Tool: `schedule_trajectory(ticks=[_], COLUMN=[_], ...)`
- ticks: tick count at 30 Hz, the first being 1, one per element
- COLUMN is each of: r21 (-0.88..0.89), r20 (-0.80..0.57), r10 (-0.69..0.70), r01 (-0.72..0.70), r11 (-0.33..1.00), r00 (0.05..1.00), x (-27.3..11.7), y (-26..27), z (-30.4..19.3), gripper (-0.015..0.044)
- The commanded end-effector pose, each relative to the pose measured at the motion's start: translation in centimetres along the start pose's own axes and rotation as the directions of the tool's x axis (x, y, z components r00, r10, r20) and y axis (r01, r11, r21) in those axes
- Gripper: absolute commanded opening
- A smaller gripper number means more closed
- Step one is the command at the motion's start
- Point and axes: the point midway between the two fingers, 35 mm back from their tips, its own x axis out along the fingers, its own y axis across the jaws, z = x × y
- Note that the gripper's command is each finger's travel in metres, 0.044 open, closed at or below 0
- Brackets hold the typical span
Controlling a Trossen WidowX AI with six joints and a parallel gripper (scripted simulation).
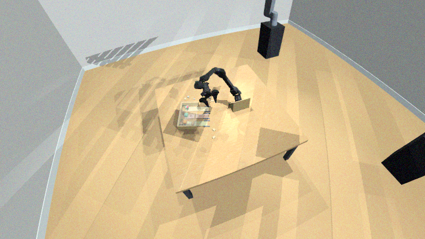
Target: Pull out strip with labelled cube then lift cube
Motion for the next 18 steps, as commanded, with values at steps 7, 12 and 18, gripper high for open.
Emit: schedule_trajectory(ticks=[7,12,18], r21=[0.016,0.091,0.228], r20=[0.117,0.167,0.176], r10=[-0.521,-0.738,-0.916], r01=[0.523,0.735,0.890], r11=[0.852,0.672,0.395], r00=[0.846,0.654,0.361], x=[-1.5,-3.8,-7.3], y=[-5.7,-7.9,-9.6], z=[-4.3,-7.5,-12.9], gripper=[0.0400,0.0400,0.0400])
